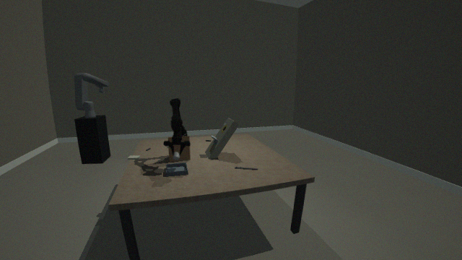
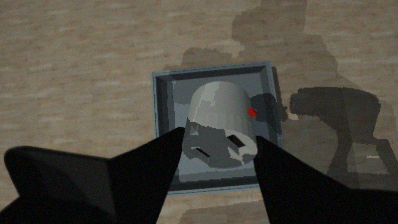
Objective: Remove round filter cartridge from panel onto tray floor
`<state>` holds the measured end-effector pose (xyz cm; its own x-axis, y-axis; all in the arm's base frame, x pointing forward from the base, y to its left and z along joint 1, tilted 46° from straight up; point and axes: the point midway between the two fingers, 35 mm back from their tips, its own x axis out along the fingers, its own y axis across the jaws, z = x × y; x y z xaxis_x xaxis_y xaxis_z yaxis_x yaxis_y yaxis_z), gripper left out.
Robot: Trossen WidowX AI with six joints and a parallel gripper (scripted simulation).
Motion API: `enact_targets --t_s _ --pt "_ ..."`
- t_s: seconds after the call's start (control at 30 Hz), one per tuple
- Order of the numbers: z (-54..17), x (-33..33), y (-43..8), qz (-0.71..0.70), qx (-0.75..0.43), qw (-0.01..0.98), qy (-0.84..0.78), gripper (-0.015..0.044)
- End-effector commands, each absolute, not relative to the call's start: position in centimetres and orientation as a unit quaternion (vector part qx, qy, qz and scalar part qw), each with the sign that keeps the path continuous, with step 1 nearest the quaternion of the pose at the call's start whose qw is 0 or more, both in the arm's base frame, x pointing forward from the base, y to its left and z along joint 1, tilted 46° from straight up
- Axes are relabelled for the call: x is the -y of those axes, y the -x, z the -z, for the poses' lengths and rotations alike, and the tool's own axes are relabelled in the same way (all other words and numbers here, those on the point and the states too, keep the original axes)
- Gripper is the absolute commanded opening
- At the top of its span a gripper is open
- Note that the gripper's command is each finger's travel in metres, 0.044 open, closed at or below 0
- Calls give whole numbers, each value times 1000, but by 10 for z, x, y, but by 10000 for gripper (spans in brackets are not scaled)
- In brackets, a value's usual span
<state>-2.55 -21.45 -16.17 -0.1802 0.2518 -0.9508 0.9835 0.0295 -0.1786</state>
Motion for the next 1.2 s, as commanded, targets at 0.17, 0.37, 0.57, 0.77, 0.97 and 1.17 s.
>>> enact_targets --t_s 0.17,0.37,0.57,0.77,0.97,1.17 --pt "176 207 32 487 -600 383 -507 0" --pt "197 187 37 487 -600 382 -507 0" --pt "214 166 40 487 -600 382 -507 0" --pt "212 166 39 485 -600 379 -511 79" --pt "212 166 39 485 -600 379 -511 236" --pt "212 166 39 485 -600 379 -511 394"
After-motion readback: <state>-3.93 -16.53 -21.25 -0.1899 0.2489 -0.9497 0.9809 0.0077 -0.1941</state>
